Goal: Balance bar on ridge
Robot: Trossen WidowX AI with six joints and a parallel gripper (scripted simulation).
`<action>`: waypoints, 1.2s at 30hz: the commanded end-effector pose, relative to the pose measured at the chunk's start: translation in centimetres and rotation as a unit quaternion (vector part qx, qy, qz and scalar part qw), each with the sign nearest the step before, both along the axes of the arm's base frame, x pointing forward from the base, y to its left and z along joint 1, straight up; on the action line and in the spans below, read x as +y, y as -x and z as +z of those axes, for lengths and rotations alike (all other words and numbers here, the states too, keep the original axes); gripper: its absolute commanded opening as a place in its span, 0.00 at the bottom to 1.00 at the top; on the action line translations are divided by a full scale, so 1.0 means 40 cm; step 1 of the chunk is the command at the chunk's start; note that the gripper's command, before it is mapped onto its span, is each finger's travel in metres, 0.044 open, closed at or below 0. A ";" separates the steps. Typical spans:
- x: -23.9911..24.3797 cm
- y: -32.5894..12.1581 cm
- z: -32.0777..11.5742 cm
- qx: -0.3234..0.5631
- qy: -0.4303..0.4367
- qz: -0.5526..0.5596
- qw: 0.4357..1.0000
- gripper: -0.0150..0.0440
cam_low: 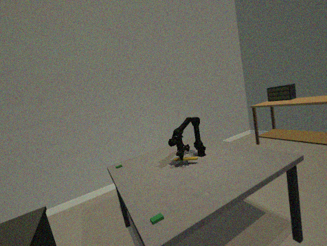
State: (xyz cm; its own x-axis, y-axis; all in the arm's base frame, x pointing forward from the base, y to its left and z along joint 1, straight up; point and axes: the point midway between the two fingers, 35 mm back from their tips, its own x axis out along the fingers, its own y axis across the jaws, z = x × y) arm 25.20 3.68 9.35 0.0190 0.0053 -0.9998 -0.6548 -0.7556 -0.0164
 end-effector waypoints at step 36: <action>-0.001 0.000 -0.009 -0.001 0.001 -0.001 1.000 0.25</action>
State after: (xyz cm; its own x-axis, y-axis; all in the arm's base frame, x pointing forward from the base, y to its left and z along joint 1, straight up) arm 25.18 3.69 9.07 0.0189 0.0051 -0.9998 -0.6545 -0.7559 -0.0162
